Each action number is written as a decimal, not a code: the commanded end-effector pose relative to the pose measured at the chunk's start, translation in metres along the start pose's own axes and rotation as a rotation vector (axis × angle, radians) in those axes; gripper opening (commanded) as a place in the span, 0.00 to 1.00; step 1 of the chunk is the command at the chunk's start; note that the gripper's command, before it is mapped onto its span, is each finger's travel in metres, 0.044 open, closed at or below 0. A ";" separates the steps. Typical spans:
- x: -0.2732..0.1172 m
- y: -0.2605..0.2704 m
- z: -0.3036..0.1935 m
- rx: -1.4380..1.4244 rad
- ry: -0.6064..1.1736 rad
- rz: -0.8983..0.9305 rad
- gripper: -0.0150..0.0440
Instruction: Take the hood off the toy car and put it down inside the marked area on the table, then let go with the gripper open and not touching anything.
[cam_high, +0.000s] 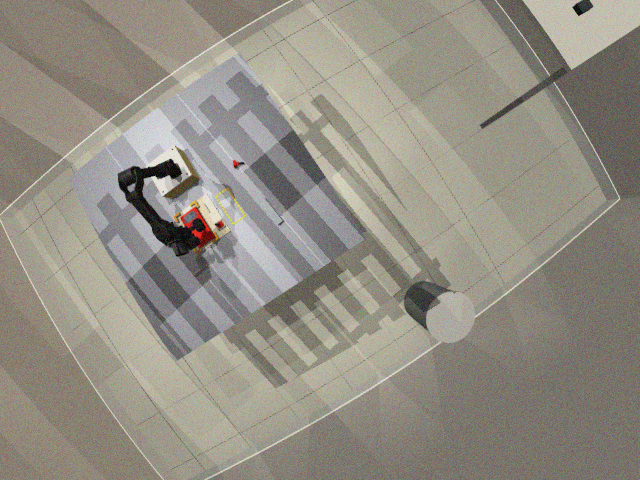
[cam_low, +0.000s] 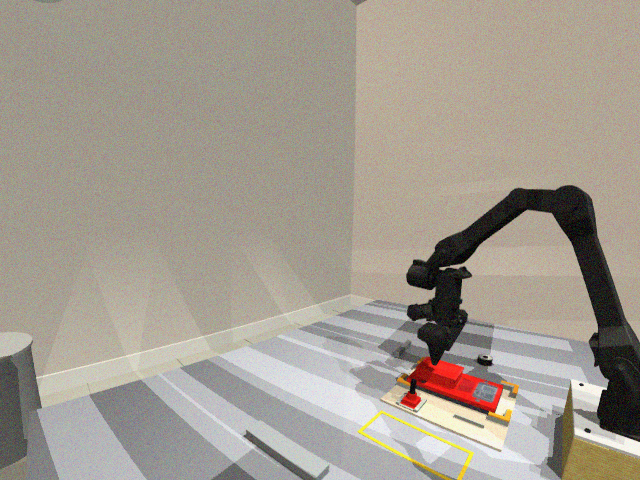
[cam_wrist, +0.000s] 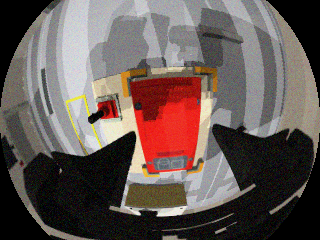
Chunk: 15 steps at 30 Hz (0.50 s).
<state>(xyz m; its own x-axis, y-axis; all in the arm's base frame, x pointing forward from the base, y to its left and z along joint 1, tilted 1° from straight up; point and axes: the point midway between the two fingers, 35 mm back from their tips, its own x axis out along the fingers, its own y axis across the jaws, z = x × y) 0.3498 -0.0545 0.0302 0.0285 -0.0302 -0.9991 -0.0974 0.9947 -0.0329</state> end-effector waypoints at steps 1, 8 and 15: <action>0.005 0.001 -0.001 0.002 0.003 0.007 1.00; 0.010 0.002 -0.001 0.002 0.003 0.007 1.00; 0.016 0.002 -0.002 0.001 0.003 0.007 1.00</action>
<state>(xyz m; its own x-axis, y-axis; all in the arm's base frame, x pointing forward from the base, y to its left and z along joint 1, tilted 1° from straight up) 0.3494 -0.0541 0.0180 0.0286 -0.0302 -0.9991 -0.0984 0.9946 -0.0329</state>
